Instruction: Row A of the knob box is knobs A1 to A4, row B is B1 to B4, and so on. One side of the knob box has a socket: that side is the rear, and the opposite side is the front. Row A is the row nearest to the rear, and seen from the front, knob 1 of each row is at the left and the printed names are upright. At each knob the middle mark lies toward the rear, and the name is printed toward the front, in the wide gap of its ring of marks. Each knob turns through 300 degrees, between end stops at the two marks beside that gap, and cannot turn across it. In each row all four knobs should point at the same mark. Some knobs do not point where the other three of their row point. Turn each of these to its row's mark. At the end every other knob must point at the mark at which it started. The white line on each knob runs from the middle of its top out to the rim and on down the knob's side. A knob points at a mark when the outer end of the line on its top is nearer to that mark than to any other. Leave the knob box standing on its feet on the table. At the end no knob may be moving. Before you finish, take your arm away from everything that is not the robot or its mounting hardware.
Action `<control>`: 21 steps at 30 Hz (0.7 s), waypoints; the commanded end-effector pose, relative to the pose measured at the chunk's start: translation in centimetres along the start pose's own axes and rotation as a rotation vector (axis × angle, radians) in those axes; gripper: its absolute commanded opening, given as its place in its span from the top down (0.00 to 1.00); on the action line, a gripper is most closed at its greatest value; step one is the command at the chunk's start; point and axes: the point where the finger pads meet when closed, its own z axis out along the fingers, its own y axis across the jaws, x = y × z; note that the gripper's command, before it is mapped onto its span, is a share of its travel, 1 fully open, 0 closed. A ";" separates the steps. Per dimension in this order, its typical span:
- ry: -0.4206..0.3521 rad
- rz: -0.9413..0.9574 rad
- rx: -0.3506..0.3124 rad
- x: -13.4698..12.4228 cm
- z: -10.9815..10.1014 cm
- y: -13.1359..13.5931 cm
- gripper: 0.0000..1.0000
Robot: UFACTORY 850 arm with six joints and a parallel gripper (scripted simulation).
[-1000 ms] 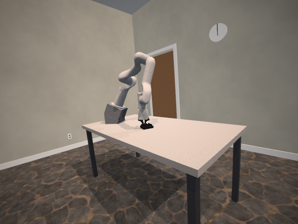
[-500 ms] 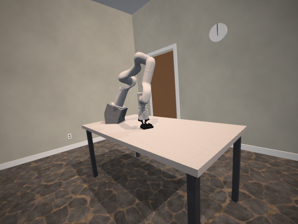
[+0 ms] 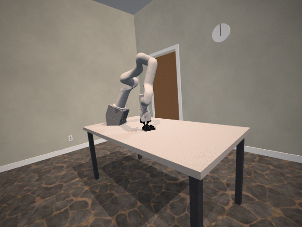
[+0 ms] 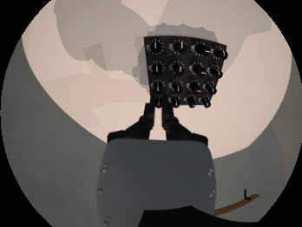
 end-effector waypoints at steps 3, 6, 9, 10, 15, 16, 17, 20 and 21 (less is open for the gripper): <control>-0.004 -0.028 -0.001 -0.1 0.0 0.0 0.92; -0.004 -0.037 -0.001 -0.1 0.0 0.0 0.92; -0.004 -0.042 -0.001 -0.1 0.0 0.0 0.92; -0.004 -0.043 -0.001 -0.1 0.0 0.0 0.92; -0.004 -0.044 -0.001 -0.1 0.0 0.0 0.92; -0.004 -0.044 -0.001 -0.1 0.0 0.0 0.92; -0.004 -0.044 -0.001 -0.1 0.0 0.0 0.92; -0.004 -0.044 -0.001 -0.1 0.0 0.0 0.92; -0.004 -0.044 -0.001 -0.1 0.0 0.0 0.92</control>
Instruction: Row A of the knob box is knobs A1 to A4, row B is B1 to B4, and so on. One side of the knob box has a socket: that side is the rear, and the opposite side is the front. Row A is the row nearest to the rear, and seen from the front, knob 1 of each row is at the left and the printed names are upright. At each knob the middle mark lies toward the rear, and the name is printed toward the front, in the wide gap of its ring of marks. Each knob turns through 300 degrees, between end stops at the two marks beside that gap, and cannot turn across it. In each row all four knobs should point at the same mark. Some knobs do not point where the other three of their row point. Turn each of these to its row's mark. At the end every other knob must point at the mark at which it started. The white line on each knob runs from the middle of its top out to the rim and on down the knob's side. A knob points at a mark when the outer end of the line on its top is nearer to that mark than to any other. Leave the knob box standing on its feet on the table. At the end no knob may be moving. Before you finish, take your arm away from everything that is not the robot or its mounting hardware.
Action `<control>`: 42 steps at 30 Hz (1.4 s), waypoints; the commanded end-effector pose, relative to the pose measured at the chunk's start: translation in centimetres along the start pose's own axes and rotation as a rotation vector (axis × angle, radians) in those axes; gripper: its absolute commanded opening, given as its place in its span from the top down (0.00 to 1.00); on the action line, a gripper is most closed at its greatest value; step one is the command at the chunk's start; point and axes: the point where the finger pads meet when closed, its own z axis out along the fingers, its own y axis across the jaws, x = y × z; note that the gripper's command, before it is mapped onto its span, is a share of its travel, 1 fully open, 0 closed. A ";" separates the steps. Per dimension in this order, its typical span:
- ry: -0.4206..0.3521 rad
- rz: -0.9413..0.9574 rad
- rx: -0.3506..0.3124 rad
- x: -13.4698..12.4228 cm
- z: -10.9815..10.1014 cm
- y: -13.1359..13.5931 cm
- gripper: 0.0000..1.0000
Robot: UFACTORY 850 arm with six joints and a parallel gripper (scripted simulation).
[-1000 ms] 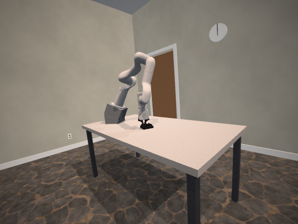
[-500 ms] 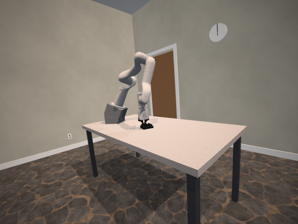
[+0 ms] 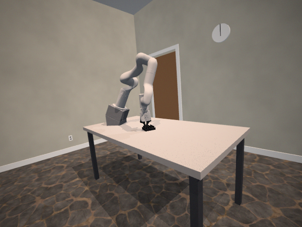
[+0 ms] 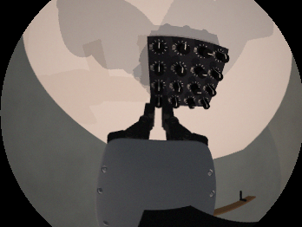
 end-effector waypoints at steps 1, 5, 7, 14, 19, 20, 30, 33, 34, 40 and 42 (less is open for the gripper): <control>-0.001 0.000 0.000 -0.1 -0.1 0.0 0.92; -0.001 0.000 0.000 -0.1 -0.1 0.0 0.81; -0.001 0.000 0.000 -0.1 -0.1 0.0 0.81; -0.001 0.000 0.000 -0.1 -0.1 0.0 0.81; -0.001 0.000 0.000 -0.1 -0.1 0.0 0.81; -0.001 0.000 0.000 -0.1 -0.1 0.0 0.81; -0.001 0.000 0.000 -0.1 -0.2 0.0 0.81; -0.001 0.000 0.000 -0.1 -0.6 0.0 0.81; -0.001 0.000 0.000 -0.1 -0.9 0.0 0.81; -0.002 0.000 0.000 -0.1 -2.5 0.0 0.81; -0.002 0.000 0.000 -0.1 -2.9 0.0 0.81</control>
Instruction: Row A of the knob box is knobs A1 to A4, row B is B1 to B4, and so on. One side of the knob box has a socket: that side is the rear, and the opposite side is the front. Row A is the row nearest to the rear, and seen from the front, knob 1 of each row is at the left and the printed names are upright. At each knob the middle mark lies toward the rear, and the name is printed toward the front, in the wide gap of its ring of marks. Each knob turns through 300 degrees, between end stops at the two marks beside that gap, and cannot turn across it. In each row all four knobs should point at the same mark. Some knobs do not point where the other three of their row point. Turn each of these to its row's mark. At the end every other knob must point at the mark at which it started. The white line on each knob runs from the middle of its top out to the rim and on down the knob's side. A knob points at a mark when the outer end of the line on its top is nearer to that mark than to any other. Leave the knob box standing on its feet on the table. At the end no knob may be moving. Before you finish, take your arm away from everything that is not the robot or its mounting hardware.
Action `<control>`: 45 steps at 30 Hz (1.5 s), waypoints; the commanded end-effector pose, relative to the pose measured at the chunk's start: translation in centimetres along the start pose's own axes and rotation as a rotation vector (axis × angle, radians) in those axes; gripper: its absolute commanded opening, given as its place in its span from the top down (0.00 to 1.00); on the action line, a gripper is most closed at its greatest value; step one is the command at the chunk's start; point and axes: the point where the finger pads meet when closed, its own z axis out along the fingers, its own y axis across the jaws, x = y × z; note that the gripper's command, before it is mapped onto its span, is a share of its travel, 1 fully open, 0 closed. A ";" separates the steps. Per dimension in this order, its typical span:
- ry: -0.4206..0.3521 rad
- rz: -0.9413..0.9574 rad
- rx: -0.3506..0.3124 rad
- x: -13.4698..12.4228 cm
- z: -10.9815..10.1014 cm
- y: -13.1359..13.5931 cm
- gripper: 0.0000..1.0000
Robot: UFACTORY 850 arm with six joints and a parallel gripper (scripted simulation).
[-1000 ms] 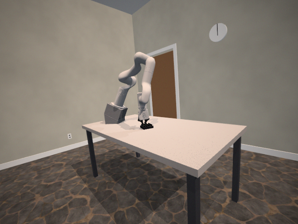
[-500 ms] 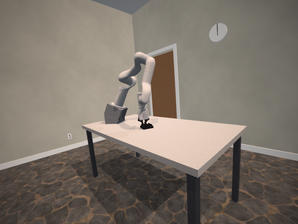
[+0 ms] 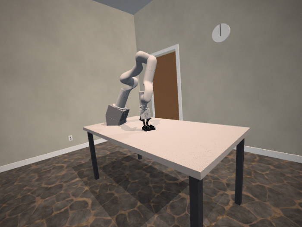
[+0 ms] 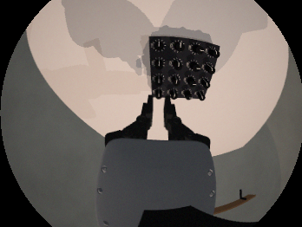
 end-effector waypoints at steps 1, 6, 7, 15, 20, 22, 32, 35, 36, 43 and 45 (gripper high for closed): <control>0.000 0.000 0.000 -0.1 -0.9 0.0 0.81; 0.000 0.000 0.000 -0.1 -1.2 0.0 0.81; 0.000 0.000 0.000 -0.1 -1.3 0.0 0.81; 0.000 0.000 0.000 -0.1 -1.4 0.0 0.81; 0.000 0.000 0.000 -0.1 -1.4 0.0 0.81; 0.000 0.000 0.000 -0.1 -1.4 0.0 0.00; 0.000 0.000 0.000 -0.1 -4.5 0.0 0.00; 0.000 0.000 0.000 -0.1 -6.5 0.0 0.00; 0.000 0.000 0.000 -0.1 -6.5 0.0 0.00; 0.000 0.000 0.000 -0.1 -10.4 0.0 0.00; 0.000 0.000 0.000 -0.1 -11.3 0.0 0.00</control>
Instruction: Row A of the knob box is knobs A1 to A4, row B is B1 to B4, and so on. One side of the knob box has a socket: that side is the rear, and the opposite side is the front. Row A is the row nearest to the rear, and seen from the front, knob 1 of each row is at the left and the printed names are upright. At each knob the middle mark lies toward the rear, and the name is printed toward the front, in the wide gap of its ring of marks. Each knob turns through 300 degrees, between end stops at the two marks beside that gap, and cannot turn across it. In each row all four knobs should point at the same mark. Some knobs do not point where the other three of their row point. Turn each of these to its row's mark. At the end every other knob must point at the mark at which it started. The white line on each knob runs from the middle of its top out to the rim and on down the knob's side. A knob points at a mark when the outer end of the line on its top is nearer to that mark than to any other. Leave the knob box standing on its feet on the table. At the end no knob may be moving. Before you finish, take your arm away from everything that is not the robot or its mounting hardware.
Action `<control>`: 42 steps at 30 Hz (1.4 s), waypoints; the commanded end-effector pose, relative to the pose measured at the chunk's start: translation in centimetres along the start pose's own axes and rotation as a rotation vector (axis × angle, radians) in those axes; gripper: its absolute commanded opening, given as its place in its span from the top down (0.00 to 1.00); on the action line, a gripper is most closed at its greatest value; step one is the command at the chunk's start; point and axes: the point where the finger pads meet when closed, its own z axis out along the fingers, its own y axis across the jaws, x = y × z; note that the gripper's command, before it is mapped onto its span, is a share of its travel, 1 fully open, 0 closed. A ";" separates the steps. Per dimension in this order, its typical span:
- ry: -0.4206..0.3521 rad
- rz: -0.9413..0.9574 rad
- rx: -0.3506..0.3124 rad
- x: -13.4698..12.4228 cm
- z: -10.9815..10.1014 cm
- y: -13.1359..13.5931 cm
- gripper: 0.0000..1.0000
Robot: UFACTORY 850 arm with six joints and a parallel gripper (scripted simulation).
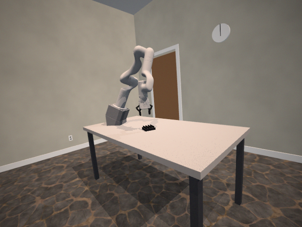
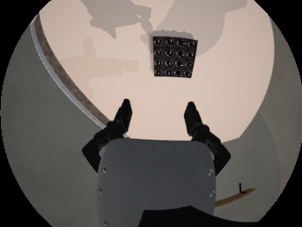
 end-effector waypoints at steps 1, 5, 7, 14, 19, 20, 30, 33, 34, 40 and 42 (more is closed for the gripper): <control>0.008 0.001 0.001 -0.1 -2.1 0.1 0.00; 0.008 0.001 0.001 -0.1 -3.0 0.1 0.00; 0.008 0.001 0.001 -0.1 -3.1 0.1 0.00; 0.008 0.001 0.001 -0.1 -3.1 0.1 0.00; 0.008 0.001 0.001 -0.1 -3.1 0.1 0.00; 0.008 0.001 0.001 -0.1 -3.1 0.1 0.00; 0.008 0.001 0.001 -0.1 -3.1 0.1 0.00; 0.008 0.001 0.001 -0.1 -3.1 0.1 0.00; 0.008 0.001 0.001 -0.1 -3.1 0.1 0.00; 0.008 0.001 0.001 -0.1 -3.1 0.1 0.00; 0.008 0.001 0.001 -0.1 -3.1 0.1 0.00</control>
